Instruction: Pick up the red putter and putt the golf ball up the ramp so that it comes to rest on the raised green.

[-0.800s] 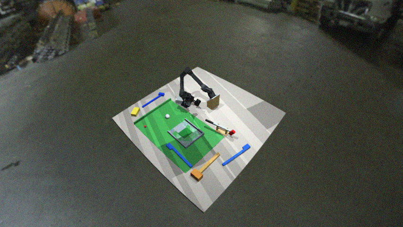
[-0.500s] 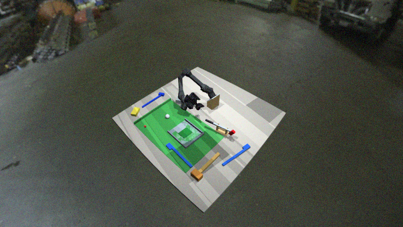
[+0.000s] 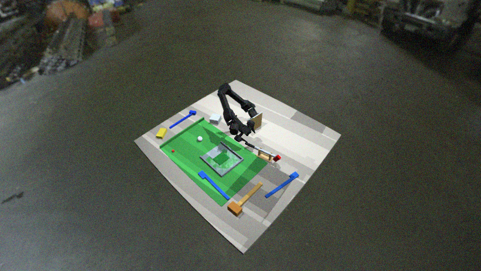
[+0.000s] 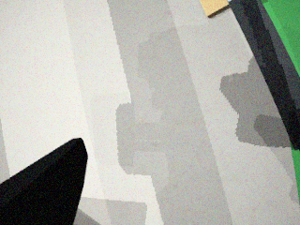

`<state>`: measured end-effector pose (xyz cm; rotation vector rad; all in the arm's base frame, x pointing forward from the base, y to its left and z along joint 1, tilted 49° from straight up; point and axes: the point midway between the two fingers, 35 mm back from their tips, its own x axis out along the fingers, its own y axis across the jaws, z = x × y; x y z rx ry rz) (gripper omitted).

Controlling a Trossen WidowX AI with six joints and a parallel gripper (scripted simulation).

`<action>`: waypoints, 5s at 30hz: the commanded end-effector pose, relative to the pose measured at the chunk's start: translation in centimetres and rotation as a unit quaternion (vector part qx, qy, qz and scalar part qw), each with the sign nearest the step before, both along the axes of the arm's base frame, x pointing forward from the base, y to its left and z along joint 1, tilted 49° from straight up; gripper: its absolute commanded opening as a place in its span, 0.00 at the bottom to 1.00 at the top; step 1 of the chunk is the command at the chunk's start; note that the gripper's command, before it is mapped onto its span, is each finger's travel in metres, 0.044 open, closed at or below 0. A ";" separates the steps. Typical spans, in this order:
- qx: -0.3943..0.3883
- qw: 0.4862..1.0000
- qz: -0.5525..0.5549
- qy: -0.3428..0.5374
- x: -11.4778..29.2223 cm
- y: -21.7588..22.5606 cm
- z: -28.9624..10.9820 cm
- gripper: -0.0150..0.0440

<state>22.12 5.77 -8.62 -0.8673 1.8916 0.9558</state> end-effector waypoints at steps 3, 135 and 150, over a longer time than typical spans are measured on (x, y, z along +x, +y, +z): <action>-0.092 0.962 0.256 -0.035 3.2 2.4 -1.8 1.00; -0.324 0.845 -0.272 -0.328 5.7 -15.3 24.4 0.25; -0.398 0.703 -0.432 -0.402 -0.8 -21.0 32.1 0.25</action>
